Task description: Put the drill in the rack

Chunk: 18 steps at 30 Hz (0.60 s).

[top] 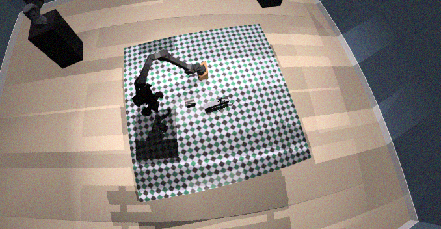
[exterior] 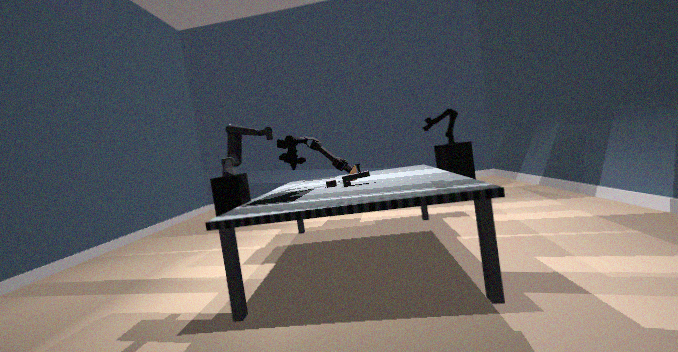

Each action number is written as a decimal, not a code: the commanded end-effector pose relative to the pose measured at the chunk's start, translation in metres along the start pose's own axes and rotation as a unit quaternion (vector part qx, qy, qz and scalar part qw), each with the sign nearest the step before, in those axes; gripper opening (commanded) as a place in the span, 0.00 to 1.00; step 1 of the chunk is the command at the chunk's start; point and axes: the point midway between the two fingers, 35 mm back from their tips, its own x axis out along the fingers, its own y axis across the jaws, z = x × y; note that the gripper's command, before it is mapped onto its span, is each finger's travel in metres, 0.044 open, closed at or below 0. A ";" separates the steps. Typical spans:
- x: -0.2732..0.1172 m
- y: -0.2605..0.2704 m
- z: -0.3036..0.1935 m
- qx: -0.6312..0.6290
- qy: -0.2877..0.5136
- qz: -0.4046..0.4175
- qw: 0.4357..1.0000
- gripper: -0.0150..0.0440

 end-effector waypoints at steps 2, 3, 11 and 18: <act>0.029 -0.007 -0.073 -0.155 0.046 -0.045 0.986 0.25; 0.033 -0.010 -0.089 -0.189 0.055 -0.052 0.979 0.25; 0.056 -0.069 -0.217 -0.473 0.111 -0.127 0.865 0.25; 0.051 -0.154 -0.306 -0.709 0.122 -0.171 0.673 0.25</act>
